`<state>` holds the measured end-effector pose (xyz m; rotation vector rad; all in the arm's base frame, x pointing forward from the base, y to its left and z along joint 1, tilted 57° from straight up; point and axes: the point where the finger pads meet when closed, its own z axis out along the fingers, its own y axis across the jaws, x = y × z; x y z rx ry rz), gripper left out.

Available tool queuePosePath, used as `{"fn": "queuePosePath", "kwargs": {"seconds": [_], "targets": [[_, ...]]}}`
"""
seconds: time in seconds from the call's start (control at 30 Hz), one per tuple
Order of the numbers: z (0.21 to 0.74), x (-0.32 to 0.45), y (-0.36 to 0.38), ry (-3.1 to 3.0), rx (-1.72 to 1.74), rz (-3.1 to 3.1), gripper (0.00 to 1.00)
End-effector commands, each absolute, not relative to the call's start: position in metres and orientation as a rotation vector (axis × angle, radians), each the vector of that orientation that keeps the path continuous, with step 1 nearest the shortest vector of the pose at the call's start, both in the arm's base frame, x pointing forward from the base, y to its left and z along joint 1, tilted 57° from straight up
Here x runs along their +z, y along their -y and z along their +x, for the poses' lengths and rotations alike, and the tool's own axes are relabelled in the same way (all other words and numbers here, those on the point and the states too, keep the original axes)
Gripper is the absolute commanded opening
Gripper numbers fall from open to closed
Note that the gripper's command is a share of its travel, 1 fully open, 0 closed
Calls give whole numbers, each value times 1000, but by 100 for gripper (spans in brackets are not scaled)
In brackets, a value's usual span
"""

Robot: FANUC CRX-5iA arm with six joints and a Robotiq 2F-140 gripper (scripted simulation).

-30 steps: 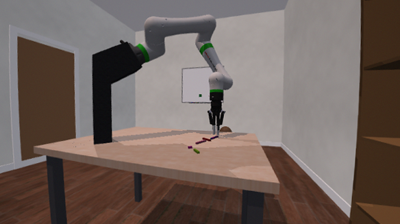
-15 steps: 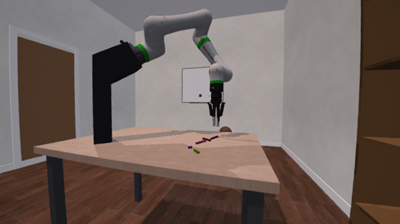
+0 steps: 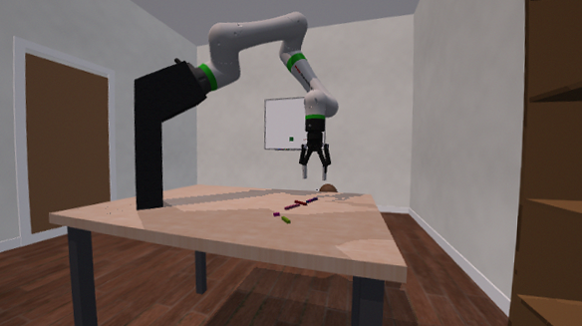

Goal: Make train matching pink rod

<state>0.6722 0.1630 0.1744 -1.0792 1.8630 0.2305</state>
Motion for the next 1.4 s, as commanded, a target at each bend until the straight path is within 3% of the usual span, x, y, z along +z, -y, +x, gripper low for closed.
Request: {"fn": "queuePosePath", "kwargs": {"seconds": [0.0,1.37], "targets": [[672,175,-163,-1863,230,-1079,100],[625,215,-121,-1863,230,-1079,100]]}}
